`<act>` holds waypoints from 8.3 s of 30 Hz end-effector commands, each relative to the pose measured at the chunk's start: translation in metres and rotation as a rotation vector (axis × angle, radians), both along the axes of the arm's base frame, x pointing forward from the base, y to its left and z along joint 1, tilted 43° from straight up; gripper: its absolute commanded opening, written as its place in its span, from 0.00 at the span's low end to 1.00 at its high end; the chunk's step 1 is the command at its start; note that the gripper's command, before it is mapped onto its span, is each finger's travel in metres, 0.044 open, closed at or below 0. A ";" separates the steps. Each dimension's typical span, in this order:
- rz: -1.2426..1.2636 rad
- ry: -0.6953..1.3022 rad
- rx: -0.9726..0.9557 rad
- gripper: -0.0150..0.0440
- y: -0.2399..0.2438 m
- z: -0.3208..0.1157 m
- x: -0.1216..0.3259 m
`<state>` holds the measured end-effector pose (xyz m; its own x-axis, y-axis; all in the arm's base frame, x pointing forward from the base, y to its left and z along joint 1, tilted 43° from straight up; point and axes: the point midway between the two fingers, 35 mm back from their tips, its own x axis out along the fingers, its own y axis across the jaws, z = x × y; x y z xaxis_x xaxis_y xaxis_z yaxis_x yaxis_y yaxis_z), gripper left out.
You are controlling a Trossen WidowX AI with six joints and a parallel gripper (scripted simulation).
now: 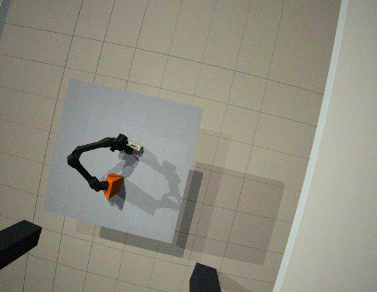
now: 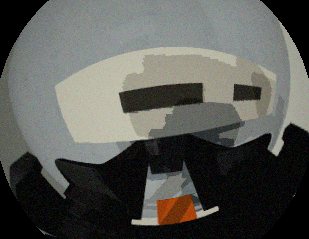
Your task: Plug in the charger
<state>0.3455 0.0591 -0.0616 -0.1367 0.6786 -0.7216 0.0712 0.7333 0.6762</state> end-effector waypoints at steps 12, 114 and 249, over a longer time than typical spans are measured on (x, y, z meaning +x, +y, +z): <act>0.004 -0.037 -0.002 0.25 0.002 0.000 0.008; 0.004 -0.009 -0.005 0.25 0.000 0.000 0.000; -0.031 -0.057 -0.011 1.00 -0.004 0.007 -0.064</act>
